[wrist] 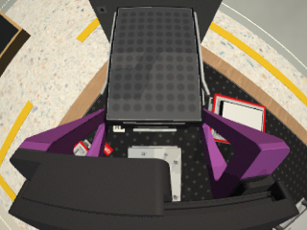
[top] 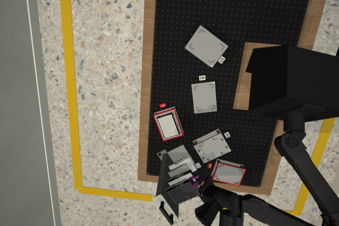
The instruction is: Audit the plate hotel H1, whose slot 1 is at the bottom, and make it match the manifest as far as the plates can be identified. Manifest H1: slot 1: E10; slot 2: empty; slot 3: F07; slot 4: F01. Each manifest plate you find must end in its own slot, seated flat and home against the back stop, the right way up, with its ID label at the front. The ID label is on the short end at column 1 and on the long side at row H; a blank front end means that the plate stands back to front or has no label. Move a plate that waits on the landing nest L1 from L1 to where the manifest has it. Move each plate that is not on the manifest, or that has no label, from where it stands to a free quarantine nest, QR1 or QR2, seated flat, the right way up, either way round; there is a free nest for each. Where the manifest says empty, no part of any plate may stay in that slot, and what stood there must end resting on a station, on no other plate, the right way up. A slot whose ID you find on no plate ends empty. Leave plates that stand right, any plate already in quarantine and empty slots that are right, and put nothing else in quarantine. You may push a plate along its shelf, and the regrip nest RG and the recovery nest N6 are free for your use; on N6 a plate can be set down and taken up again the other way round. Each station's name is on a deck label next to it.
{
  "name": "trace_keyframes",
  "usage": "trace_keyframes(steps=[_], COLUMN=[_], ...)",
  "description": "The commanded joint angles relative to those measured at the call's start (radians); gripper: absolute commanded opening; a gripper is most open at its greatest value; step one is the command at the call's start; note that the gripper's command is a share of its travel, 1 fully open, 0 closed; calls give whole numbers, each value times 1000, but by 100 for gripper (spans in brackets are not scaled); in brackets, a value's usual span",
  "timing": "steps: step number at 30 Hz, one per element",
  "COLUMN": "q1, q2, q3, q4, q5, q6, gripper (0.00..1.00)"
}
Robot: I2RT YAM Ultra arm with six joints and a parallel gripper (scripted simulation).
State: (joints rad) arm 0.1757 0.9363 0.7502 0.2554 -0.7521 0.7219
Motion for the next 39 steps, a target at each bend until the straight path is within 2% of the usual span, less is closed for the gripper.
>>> trace_keyframes(steps=[1, 9, 39], q1=[-2, -3, -34], q2=[-2, -2, -138], q3=[5, 5, -120], q4=[6, 5, -4], q5=[13, 12, -19], q6=[0, 0, 3], gripper=[86, 86, 86])
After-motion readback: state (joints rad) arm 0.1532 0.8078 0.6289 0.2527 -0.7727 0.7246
